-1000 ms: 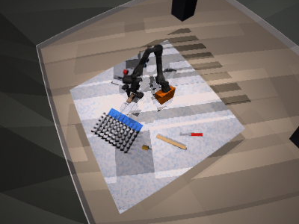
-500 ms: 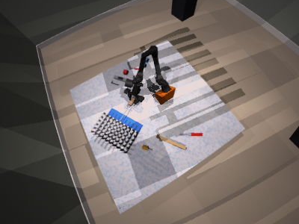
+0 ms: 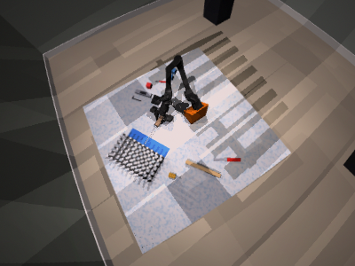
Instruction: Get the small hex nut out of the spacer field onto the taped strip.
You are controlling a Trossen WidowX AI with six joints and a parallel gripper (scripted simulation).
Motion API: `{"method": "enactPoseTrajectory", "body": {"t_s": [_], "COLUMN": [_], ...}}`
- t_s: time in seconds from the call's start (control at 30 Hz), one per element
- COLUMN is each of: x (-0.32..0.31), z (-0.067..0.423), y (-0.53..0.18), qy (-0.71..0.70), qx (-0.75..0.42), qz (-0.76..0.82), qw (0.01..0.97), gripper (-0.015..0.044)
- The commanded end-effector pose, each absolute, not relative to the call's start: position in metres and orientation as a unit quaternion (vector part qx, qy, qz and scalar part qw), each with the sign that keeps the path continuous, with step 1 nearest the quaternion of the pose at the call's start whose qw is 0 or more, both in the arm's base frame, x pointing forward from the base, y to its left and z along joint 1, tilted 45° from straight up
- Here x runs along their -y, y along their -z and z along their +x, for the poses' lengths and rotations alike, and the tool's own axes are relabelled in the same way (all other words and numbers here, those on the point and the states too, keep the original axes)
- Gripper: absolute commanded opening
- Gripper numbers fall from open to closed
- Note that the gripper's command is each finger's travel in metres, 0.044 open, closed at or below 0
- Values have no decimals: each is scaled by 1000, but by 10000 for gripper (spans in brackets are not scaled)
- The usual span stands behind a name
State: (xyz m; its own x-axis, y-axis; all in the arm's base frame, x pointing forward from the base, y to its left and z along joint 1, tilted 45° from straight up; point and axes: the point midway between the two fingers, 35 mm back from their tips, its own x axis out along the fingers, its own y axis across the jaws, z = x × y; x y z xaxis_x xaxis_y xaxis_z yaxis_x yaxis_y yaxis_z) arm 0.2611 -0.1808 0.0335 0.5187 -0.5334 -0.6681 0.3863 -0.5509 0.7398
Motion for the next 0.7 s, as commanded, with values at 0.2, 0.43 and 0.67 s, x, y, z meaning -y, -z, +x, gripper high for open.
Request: {"method": "enactPoseTrajectory", "body": {"t_s": [0.2, 0.43, 0.67], "x": [179, 178, 178], "z": [266, 270, 273], "y": [-30, -29, -28], "qy": [487, 487, 487], "qx": [45, 45, 45], "qz": [734, 734, 734], "qw": [471, 471, 471], "gripper": [0, 0, 0]}}
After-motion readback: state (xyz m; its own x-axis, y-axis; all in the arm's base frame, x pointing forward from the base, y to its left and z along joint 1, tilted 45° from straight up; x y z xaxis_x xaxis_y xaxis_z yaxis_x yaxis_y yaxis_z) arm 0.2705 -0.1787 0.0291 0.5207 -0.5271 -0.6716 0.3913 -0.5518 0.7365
